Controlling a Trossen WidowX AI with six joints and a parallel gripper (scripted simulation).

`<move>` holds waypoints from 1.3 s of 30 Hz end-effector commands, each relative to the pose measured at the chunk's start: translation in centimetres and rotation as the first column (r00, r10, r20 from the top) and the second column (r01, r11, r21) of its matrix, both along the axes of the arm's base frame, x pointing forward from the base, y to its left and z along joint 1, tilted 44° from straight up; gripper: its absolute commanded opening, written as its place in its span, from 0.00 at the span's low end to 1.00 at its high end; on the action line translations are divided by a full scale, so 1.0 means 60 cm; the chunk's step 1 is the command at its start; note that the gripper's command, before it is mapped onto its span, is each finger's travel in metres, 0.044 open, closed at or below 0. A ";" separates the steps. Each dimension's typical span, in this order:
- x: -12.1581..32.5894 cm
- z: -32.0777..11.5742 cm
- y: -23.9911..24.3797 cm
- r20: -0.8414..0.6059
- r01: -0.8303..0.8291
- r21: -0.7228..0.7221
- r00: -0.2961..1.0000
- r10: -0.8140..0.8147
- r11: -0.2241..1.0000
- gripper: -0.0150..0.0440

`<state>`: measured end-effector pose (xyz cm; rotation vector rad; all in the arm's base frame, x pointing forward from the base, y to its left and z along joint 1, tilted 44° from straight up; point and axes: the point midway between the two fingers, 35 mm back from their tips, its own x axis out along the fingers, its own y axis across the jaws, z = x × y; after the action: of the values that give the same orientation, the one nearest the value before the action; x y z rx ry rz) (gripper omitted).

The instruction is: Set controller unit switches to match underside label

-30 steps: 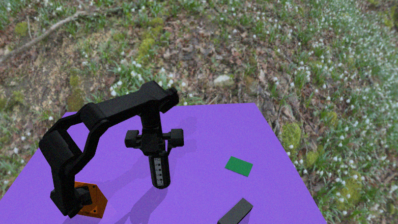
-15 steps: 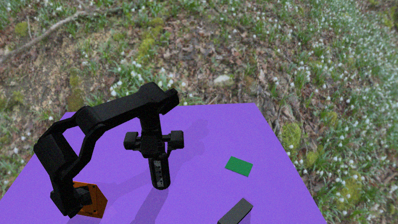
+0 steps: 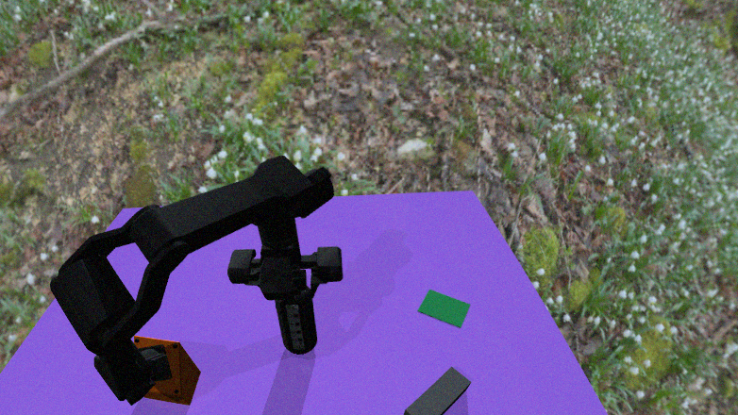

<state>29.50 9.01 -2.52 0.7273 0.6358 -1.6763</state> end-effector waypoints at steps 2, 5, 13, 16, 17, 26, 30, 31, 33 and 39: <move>-0.005 0.008 -0.019 -0.012 -0.003 -0.021 1.000 0.003 1.000 0.83; -0.006 0.012 -0.024 -0.012 -0.003 -0.021 1.000 0.003 1.000 0.83; -0.008 0.023 -0.036 -0.012 -0.003 -0.022 1.000 0.003 1.000 0.83; -0.008 0.027 -0.040 -0.013 -0.003 -0.022 1.000 0.003 1.000 0.83; -0.009 0.029 -0.041 -0.013 -0.003 -0.022 1.000 0.003 1.000 0.83; -0.011 0.041 -0.055 -0.013 -0.003 -0.023 1.000 0.003 1.000 0.83; -0.012 0.046 -0.061 -0.013 -0.003 -0.023 1.000 0.003 1.000 0.83; -0.012 0.047 -0.063 -0.013 -0.003 -0.023 1.000 0.003 1.000 0.83; -0.013 0.050 -0.066 -0.013 -0.003 -0.023 1.000 0.003 1.000 0.83; -0.014 0.055 -0.072 -0.013 -0.003 -0.023 1.000 0.003 1.000 0.83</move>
<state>29.04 5.53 0.72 0.7228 0.6297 -1.6730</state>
